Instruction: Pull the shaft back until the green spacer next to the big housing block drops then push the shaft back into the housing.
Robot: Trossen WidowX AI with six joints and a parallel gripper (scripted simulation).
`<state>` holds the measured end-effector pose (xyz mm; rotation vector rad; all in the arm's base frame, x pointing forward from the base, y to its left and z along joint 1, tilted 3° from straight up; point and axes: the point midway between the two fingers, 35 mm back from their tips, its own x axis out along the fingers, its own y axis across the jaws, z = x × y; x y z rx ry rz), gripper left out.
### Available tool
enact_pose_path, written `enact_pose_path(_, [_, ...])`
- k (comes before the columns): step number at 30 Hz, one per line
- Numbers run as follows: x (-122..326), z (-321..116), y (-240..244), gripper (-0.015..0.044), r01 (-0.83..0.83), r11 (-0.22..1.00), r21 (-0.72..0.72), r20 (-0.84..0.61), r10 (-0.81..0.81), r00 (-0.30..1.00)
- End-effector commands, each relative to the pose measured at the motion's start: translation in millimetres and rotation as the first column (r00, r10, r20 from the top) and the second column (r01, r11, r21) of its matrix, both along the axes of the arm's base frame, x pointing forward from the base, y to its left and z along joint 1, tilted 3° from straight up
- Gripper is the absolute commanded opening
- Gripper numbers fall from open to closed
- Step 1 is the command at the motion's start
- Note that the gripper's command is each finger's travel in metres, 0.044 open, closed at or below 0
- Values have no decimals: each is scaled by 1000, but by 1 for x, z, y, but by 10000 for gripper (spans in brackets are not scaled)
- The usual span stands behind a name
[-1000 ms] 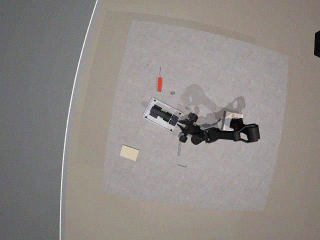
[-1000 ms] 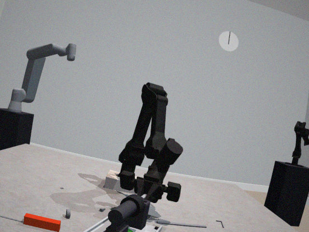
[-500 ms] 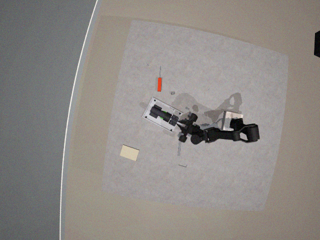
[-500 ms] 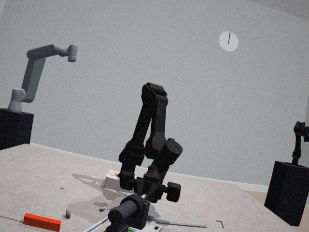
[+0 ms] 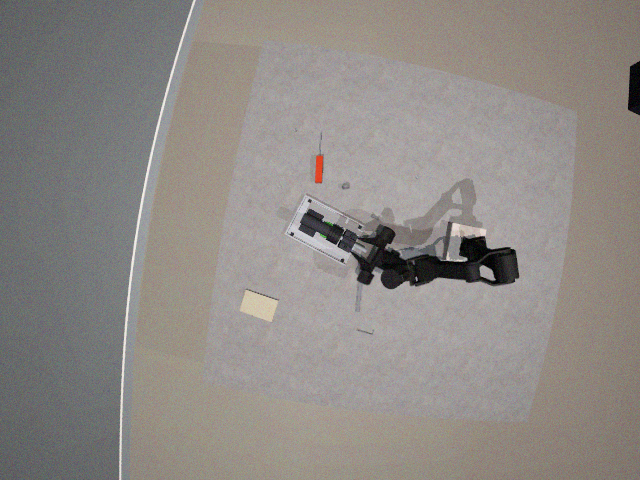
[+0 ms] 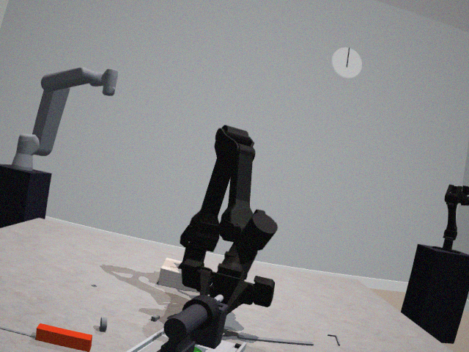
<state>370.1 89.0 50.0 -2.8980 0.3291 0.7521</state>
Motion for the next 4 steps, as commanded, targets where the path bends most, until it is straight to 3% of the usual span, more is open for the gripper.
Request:
enact_pose_path(1, [0,0,0,315,-2,1000,1,-1,2,1000])
enact_pose_path(4, [-8,5,3,394,-1,1000,1,-2,1,1000])
